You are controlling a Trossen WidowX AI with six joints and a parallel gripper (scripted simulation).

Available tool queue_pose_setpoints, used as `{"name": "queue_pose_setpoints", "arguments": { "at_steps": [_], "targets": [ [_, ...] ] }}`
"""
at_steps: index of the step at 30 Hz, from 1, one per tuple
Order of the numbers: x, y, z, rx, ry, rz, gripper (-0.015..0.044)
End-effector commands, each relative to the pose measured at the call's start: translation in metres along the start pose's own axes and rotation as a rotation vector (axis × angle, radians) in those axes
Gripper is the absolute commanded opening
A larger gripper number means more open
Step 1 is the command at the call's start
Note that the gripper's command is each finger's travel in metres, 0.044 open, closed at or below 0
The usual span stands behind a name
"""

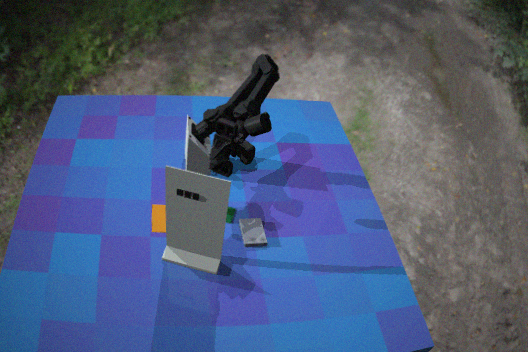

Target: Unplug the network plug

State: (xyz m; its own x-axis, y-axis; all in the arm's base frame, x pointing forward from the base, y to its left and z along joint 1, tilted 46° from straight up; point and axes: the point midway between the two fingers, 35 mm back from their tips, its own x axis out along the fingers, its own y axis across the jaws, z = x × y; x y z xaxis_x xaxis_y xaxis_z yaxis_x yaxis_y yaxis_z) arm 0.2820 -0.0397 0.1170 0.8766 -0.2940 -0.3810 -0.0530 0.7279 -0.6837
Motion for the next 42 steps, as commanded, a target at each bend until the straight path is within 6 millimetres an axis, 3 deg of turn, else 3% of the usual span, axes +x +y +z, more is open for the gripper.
{"name": "queue_pose_setpoints", "arguments": {
  "at_steps": [1, 22, 42],
  "targets": [
    [0.007, 0.001, 0.0, -0.013, 0.011, 0.003, 0.0156],
    [0.056, 0.002, 0.012, -0.012, 0.009, 0.001, 0.0156],
    [0.075, 0.002, 0.018, -0.01, 0.01, 0.003, 0.0156]
  ]
}}
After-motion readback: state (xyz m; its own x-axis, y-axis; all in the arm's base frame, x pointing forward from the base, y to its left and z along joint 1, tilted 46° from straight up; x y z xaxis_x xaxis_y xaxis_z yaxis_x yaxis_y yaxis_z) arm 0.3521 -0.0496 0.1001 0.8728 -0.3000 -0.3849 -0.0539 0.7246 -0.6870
